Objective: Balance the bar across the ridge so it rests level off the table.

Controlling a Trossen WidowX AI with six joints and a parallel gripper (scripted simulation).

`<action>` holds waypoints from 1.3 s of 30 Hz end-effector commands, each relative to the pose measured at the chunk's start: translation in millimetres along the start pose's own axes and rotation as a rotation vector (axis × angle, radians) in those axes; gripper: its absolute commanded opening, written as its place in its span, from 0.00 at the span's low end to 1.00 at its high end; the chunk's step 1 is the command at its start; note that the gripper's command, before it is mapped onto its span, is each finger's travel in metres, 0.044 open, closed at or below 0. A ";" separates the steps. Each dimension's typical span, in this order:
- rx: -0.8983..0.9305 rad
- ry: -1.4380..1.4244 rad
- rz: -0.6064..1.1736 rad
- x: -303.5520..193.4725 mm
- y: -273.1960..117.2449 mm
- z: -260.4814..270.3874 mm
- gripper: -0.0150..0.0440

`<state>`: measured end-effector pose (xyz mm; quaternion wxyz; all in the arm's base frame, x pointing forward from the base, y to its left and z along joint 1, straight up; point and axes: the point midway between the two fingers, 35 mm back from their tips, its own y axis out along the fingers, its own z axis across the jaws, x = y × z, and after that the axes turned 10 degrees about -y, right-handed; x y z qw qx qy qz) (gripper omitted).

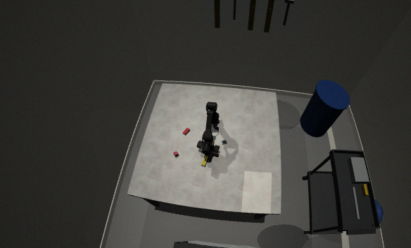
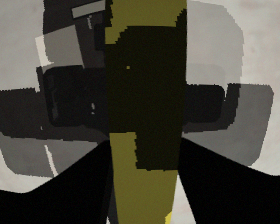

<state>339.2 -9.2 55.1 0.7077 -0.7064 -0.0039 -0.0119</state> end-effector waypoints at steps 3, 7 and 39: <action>0.000 0.001 -0.011 4.1 -17.4 0.0 0.25; -0.001 0.002 -0.012 4.7 -27.7 -0.1 0.25; 0.000 -0.047 -0.011 -11.1 -88.0 22.8 0.25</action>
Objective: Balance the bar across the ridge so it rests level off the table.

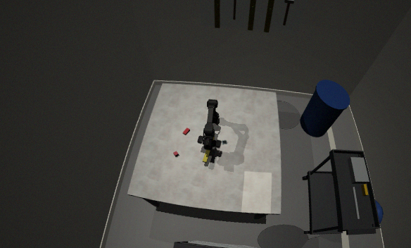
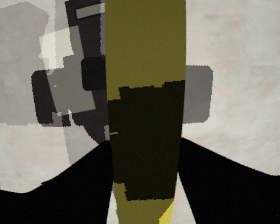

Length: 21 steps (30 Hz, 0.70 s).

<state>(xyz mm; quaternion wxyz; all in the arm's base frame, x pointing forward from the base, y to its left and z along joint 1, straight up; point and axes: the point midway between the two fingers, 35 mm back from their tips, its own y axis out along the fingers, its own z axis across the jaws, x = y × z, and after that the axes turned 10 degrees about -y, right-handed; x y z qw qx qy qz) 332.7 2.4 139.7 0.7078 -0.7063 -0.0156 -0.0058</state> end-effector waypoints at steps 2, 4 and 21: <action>0.000 -0.038 -0.003 -10.0 -3.8 18.2 0.25; 0.000 -0.055 -0.003 -14.1 -4.3 25.0 0.25; 0.006 -0.206 0.001 -57.6 -6.2 76.9 0.25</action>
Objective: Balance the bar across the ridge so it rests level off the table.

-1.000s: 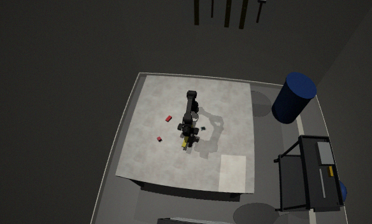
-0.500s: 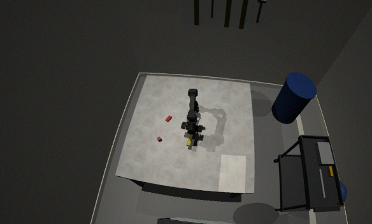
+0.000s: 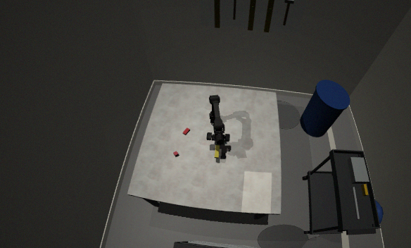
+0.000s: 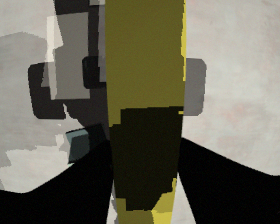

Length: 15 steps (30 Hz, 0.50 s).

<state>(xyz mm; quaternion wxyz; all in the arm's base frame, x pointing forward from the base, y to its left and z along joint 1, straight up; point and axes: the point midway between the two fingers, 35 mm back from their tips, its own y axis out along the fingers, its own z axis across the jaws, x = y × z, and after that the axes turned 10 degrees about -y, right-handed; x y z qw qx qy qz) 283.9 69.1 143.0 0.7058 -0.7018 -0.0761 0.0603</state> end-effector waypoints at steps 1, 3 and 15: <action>-0.001 -0.036 -0.007 -10.4 -1.4 14.2 0.25; 0.000 -0.054 -0.006 -15.5 -1.3 20.2 0.25; 0.003 -0.171 -0.003 -50.2 1.0 51.3 0.25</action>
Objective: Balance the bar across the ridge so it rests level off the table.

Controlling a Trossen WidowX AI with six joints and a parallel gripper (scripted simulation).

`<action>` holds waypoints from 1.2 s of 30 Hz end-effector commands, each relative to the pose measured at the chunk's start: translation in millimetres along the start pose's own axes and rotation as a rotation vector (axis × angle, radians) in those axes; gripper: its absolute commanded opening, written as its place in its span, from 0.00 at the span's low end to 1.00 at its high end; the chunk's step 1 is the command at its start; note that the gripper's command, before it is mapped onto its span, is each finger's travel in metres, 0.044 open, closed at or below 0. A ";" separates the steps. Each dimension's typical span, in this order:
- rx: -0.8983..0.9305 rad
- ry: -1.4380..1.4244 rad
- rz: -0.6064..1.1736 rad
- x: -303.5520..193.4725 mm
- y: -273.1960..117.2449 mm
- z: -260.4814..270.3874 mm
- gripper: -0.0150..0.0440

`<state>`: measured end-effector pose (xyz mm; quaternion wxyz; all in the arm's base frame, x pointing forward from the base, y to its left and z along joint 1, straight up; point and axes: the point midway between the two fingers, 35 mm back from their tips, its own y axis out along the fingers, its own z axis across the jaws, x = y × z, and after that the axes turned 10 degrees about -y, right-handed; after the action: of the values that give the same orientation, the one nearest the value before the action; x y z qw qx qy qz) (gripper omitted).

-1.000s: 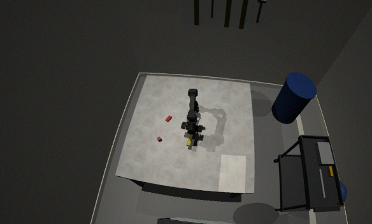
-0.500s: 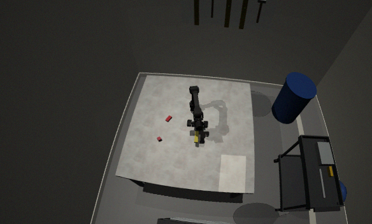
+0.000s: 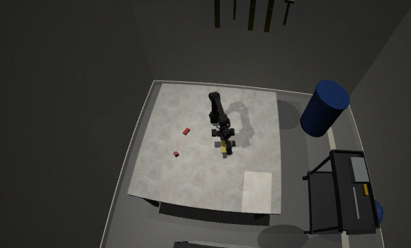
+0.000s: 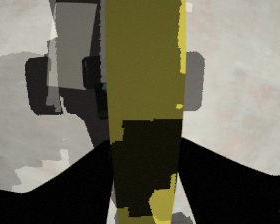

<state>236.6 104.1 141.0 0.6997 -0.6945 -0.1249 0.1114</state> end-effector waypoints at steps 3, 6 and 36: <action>0.000 -0.059 -0.006 -17.7 0.9 16.3 0.25; 0.000 -0.087 -0.005 -25.8 2.1 22.0 0.25; 0.000 -0.093 -0.005 -27.7 44.3 21.0 0.25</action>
<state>203.8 115.5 101.9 0.6935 -0.6884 -0.1578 0.1425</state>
